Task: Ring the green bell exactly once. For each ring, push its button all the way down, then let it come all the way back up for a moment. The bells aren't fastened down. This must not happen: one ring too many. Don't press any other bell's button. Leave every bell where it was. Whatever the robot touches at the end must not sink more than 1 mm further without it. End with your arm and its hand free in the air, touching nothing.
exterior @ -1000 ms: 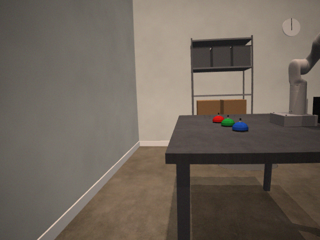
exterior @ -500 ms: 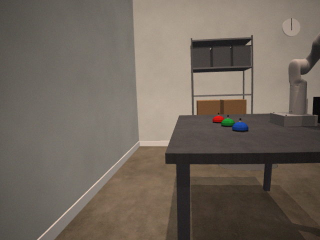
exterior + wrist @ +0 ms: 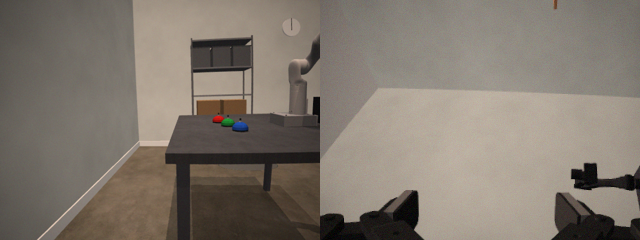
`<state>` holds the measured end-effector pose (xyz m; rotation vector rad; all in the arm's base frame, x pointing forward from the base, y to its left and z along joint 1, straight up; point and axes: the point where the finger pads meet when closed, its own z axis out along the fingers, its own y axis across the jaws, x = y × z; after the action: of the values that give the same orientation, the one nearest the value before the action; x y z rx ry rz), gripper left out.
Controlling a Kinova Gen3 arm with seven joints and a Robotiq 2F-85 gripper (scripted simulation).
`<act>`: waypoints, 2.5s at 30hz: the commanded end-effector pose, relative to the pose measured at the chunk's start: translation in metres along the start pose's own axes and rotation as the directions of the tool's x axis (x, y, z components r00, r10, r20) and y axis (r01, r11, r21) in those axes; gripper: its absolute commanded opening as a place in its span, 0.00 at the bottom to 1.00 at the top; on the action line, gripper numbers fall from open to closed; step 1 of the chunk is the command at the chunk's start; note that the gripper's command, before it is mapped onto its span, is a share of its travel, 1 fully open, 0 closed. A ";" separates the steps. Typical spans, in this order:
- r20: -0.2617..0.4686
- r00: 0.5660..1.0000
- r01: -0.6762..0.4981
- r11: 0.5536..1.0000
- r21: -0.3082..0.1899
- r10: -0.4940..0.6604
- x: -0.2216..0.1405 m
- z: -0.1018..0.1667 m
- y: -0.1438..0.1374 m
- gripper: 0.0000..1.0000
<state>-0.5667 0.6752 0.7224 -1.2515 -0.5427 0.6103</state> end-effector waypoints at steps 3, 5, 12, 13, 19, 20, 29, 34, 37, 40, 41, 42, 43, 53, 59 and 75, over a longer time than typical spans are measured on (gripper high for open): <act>0.055 0.998 -0.019 0.999 0.028 0.017 -0.043 -0.010 -0.034 1.00; 0.098 0.994 -0.044 0.998 0.041 0.039 -0.074 -0.018 -0.055 1.00; 0.321 0.939 -0.158 0.984 0.081 0.124 -0.186 -0.066 -0.129 1.00; 0.362 0.922 -0.176 0.981 0.085 0.134 -0.202 -0.076 -0.140 1.00; 0.448 0.881 -0.214 0.973 0.089 0.152 -0.284 -0.130 -0.200 1.00; 0.493 0.855 -0.232 0.969 0.090 0.159 -0.292 -0.137 -0.204 1.00; 0.678 0.716 -0.300 0.951 0.082 0.167 -0.394 -0.243 -0.282 1.00; 0.723 0.671 -0.314 0.946 0.078 0.163 -0.436 -0.298 -0.317 1.00; 0.767 0.622 -0.327 0.942 0.073 0.156 -0.466 -0.347 -0.343 1.00; 0.848 0.513 -0.347 0.936 0.062 0.134 -0.490 -0.399 -0.363 1.00; 0.848 0.513 -0.347 0.936 0.062 0.134 -0.499 -0.417 -0.371 1.00; 0.848 0.513 -0.347 0.936 0.062 0.134 -0.508 -0.435 -0.380 1.00; 0.848 0.513 -0.347 0.936 0.062 0.134 -0.512 -0.443 -0.384 1.00; 0.944 0.322 -0.365 0.930 0.048 0.078 -0.555 -0.593 -0.427 1.00; 0.944 0.322 -0.365 0.930 0.048 0.078 -0.555 -0.593 -0.427 1.00; 0.983 0.181 -0.368 0.929 0.044 0.025 -0.569 -0.703 -0.447 1.00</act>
<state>-0.4453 -0.2964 0.9688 -0.4666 -1.3274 1.7289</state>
